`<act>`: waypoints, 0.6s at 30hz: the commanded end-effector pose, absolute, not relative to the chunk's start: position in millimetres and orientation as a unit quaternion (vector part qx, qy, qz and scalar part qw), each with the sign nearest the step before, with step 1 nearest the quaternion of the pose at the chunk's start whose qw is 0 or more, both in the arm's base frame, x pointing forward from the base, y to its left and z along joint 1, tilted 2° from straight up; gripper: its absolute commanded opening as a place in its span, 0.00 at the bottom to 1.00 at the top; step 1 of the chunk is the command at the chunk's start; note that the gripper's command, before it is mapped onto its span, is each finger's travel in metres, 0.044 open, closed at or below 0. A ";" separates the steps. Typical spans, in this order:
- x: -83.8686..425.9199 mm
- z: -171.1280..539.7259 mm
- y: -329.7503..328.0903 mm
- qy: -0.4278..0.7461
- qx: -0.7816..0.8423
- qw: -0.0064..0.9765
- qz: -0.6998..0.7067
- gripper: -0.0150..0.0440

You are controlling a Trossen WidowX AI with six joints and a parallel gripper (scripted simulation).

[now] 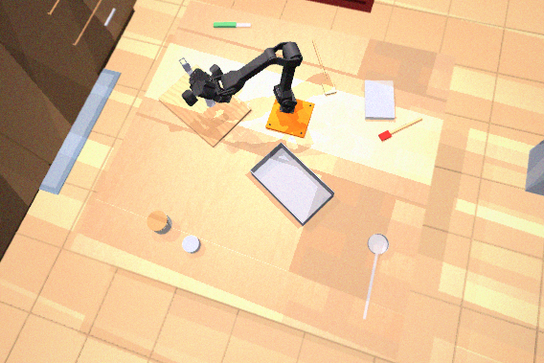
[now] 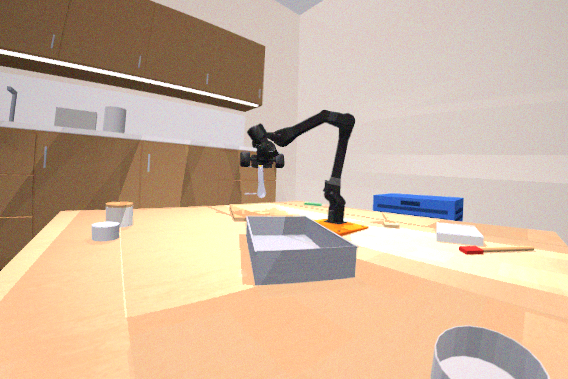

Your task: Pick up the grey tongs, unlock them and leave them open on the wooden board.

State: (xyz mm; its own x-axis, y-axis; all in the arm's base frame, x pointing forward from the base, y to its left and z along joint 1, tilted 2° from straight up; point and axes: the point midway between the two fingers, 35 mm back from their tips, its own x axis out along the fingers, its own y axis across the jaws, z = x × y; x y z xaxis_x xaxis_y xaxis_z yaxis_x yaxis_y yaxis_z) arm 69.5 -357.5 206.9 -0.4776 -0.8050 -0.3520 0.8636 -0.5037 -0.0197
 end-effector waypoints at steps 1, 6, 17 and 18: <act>68.6 210.2 -357.1 0.093 0.148 0.488 -0.855 0.00; 68.6 210.2 -357.1 0.093 0.148 0.488 -0.855 0.00; 71.0 206.4 -371.6 0.133 0.178 0.492 -0.842 0.00; 71.2 205.8 -373.4 0.138 0.183 0.492 -0.840 0.00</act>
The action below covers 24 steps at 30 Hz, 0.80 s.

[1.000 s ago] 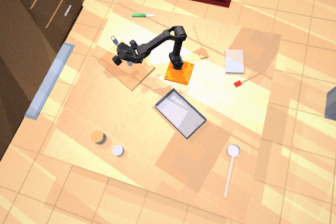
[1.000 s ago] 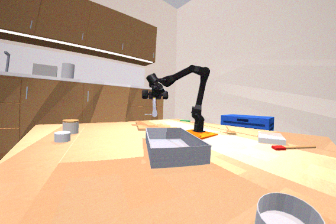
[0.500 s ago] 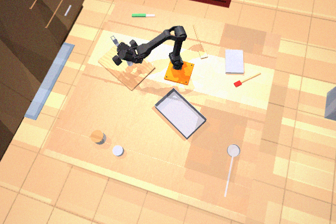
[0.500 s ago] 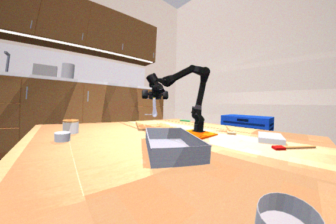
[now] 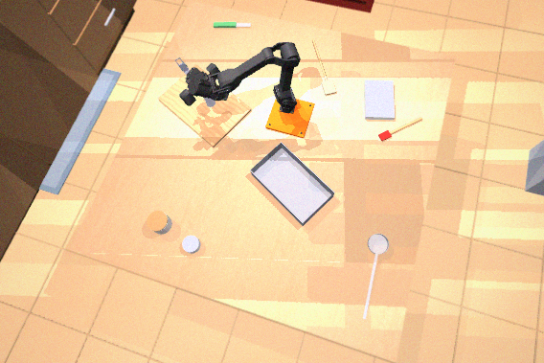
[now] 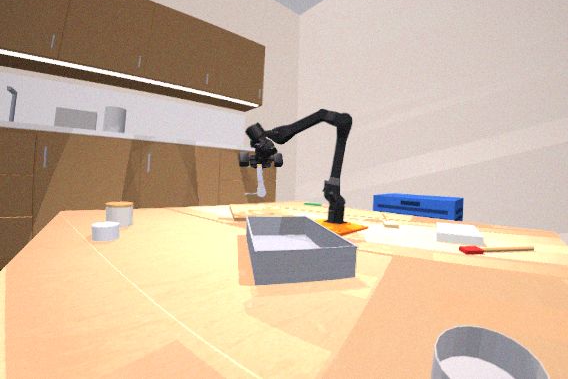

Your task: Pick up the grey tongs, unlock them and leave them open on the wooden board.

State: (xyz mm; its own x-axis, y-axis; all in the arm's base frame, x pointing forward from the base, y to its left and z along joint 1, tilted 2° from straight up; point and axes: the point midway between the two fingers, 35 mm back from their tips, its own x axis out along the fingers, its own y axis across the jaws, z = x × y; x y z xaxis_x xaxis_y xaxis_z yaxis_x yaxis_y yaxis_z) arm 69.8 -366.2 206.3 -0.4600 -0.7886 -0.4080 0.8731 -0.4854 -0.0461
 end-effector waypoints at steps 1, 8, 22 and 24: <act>71.3 205.1 -375.1 0.143 0.187 0.492 -0.838 0.00; 70.9 200.0 -385.7 0.181 0.221 0.492 -0.823 0.00; 68.4 190.1 -399.4 0.244 0.299 0.480 -0.788 0.00; 67.8 188.8 -400.5 0.252 0.311 0.477 -0.782 0.00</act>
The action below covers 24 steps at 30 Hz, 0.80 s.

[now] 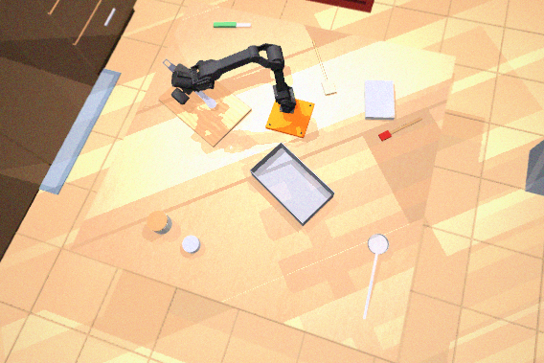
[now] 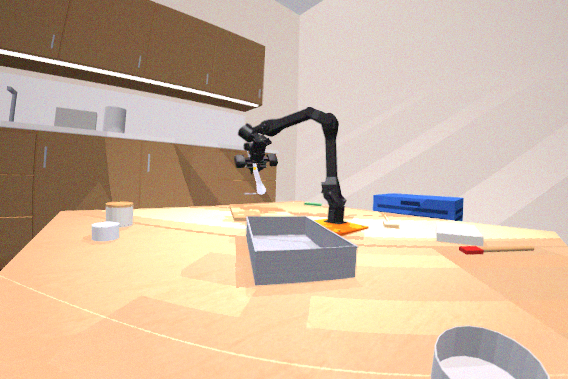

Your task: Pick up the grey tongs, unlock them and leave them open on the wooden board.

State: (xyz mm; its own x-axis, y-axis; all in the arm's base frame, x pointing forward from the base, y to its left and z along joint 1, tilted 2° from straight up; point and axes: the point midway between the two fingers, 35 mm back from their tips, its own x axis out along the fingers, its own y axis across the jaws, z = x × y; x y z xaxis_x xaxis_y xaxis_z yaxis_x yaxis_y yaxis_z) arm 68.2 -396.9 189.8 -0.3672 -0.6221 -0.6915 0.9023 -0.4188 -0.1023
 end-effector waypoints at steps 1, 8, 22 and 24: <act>67.4 188.1 -401.0 0.256 0.317 0.476 -0.779 0.00; 64.9 183.7 -403.0 0.282 0.362 0.463 -0.759 0.00; 59.1 177.6 -400.3 0.322 0.455 0.427 -0.712 0.00; 58.3 177.2 -399.3 0.327 0.468 0.421 -0.705 0.00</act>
State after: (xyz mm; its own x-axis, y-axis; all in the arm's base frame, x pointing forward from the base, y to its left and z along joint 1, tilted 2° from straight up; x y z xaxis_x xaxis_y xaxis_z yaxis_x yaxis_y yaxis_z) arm 59.2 -399.6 177.3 -0.2336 -0.3321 -0.9138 0.9037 -0.4210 -0.0780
